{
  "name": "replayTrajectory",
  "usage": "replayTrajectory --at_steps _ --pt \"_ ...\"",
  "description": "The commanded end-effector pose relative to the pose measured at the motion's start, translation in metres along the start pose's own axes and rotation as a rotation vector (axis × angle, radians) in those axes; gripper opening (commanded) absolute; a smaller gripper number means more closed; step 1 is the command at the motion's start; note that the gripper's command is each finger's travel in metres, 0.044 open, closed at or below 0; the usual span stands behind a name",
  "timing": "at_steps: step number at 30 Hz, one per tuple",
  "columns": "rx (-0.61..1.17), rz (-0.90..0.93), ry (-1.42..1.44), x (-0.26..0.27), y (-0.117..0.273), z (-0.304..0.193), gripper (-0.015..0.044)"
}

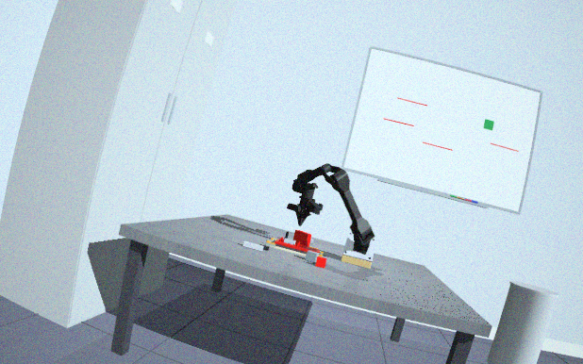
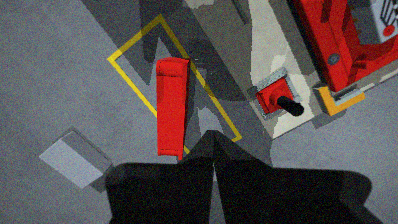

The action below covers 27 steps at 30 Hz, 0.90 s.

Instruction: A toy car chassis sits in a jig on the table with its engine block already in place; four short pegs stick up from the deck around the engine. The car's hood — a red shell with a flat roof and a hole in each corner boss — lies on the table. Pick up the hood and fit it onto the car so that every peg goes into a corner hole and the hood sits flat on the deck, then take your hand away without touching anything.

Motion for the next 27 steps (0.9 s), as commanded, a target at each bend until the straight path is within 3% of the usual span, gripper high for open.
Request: replayTrajectory --at_steps 1,15,27 --pt "-0.015 -0.027 -0.04 -0.001 -0.001 0.0 0.0" --pt "-0.015 -0.029 -0.039 -0.002 -0.045 0.0 0.0" --pt "-0.015 -0.028 -0.04 0.004 -0.046 0.001 0.0"
Point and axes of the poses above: the point midway between the two fingers, 35 mm back from their tips, its own y axis back along the fingers, its own x axis across the jaws, z = x × y, the point moved 7 cm from there along y, back along the fingers, and after that the axes turned 7 degrees about y, right-handed, at the moved point
